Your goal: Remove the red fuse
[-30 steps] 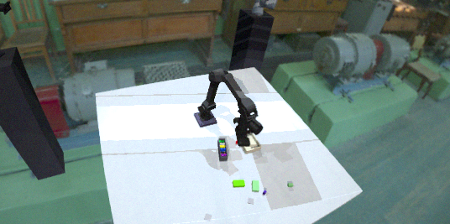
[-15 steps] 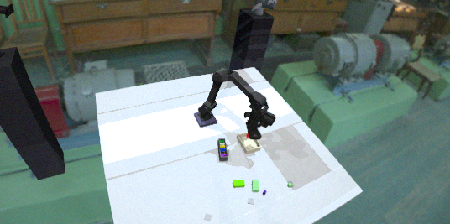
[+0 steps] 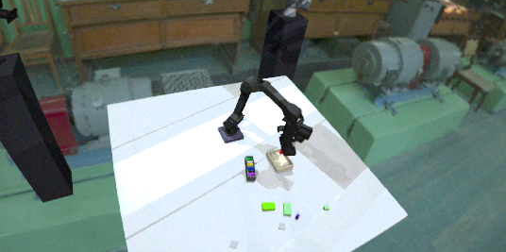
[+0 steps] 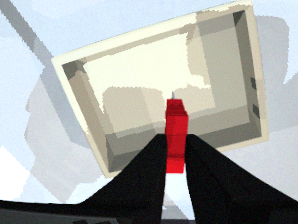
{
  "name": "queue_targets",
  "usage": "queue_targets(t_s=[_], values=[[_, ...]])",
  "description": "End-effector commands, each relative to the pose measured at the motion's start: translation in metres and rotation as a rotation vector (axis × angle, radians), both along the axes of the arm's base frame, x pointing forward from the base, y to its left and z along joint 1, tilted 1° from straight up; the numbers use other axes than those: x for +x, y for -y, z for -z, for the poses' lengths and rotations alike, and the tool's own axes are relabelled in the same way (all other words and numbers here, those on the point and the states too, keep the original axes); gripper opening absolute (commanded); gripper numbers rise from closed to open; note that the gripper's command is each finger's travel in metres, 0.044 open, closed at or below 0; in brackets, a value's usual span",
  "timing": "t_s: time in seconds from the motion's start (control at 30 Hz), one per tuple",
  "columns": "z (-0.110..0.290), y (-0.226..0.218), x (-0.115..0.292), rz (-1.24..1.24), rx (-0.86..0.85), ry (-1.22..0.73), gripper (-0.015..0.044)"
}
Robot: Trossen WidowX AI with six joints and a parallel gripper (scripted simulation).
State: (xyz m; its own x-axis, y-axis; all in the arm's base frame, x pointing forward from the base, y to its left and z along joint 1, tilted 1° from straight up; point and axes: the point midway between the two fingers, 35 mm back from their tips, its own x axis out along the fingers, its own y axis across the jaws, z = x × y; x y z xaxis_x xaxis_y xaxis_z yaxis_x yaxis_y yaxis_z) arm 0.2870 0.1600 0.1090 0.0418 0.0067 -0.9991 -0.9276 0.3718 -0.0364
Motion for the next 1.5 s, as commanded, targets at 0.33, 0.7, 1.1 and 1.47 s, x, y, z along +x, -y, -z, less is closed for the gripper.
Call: queue_targets(t_s=[0.33, 0.7, 1.1, 1.47], values=[[0.023, 0.0, 0.0, 0.007, -0.001, -0.002, 0.0], [0.027, 0.0, 0.0, 0.0, -0.001, -0.002, 0.0131], [-0.008, 0.0, -0.001, 0.007, -0.001, -0.002, 0.033], [-0.008, 0.001, -0.001, 0.0, -0.003, -0.005, 0.033]])
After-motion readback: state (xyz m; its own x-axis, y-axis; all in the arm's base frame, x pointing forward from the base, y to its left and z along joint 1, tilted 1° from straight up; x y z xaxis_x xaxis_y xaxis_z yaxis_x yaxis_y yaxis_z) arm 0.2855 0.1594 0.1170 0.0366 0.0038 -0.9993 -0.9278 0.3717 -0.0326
